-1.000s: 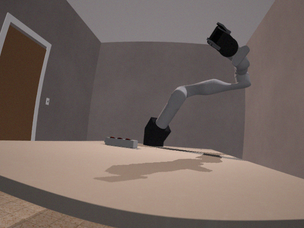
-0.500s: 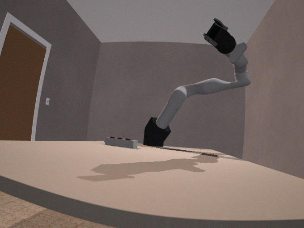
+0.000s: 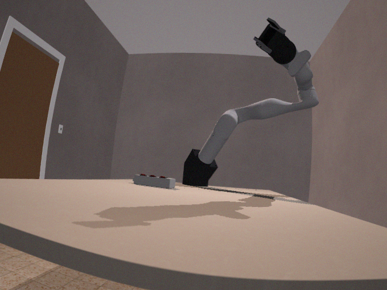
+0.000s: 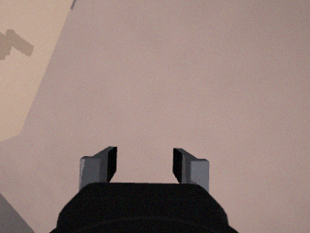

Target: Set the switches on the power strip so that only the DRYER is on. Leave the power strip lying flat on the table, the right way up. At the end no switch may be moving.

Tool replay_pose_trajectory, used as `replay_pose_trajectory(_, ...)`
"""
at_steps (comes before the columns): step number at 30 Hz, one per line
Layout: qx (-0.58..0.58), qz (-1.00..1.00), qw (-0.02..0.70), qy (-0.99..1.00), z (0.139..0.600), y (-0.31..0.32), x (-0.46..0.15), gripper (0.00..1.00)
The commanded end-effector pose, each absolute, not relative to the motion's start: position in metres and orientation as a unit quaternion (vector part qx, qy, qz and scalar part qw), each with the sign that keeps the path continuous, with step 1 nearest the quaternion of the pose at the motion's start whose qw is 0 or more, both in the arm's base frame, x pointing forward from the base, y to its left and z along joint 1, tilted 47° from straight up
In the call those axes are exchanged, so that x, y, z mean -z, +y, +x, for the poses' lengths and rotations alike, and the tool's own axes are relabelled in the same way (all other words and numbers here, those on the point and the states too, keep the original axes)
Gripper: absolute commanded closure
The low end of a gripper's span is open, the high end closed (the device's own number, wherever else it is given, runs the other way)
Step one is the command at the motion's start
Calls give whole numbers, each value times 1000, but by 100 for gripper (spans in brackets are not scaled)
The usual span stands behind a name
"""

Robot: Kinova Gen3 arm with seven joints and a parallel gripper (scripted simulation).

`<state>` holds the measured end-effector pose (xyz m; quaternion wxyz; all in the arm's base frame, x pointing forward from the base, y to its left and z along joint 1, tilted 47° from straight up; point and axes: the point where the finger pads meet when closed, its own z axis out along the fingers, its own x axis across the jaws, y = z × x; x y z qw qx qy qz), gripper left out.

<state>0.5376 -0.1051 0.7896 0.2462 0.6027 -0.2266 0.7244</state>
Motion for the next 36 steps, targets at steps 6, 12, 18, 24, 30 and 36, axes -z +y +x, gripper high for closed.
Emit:
replay_pose_trajectory(6, -721, 604, 258, -222, 531, -119, -792, 0)
replay_pose_trajectory(12, -722, 602, 263, -216, 528, -127, -796, 0)
replay_pose_trajectory(18, -721, 602, 270, -213, 524, -137, -798, 0)
replay_pose_trajectory(24, -718, 603, 271, -216, 523, -139, -796, 0)
replay_pose_trajectory(30, -718, 603, 277, -210, 520, -148, -799, 0)
replay_pose_trajectory(36, -717, 602, 284, -207, 516, -159, -802, 0)
